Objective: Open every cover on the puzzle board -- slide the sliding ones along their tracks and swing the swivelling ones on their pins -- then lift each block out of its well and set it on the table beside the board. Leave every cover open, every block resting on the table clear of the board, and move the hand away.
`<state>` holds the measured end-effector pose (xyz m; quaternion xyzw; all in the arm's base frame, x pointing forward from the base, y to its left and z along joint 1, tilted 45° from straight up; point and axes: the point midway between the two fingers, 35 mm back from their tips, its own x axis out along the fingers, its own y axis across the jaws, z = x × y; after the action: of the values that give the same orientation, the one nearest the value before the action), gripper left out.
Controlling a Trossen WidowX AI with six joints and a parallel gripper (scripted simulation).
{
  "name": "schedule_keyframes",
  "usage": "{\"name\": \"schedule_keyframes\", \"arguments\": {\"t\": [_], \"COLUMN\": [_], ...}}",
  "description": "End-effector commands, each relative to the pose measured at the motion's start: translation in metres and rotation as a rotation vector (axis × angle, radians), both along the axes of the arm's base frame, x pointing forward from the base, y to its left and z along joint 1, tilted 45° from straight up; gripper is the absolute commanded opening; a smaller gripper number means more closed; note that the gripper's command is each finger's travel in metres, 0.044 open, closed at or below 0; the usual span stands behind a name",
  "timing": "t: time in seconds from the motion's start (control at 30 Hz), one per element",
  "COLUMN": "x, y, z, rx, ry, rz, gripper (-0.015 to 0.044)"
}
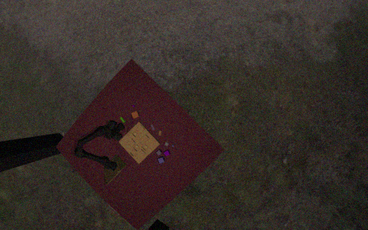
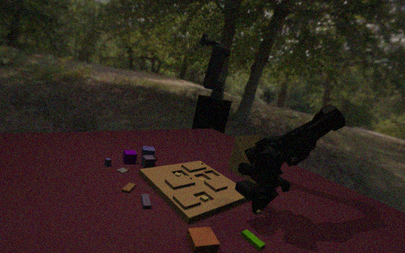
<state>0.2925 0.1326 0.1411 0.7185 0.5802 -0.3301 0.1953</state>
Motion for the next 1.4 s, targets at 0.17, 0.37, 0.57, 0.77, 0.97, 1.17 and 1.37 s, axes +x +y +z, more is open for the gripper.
{"name": "schedule_keyframes", "arguments": {"t": [0.17,0.37,0.57,0.77,0.97,1.17,1.37], "x": [-0.001,-0.001,-0.001,-0.001,-0.001,-0.002,-0.003], "y": [0.010,0.017,0.018,0.018,0.015,0.001,-0.013], "z": [-0.010,-0.016,-0.015,-0.015,-0.013,0.000,0.012], "rx": [0.001,0.004,0.008,0.008,0.006,0.002,-0.001], "ry": [0.006,0.006,0.000,0.000,0.001,0.002,0.004], "rz": [-0.004,-0.004,0.000,0.000,0.000,-0.001,-0.002], "gripper": [0.0080,0.0080,0.0159,0.0316,0.0440,0.0440,0.0440]}}
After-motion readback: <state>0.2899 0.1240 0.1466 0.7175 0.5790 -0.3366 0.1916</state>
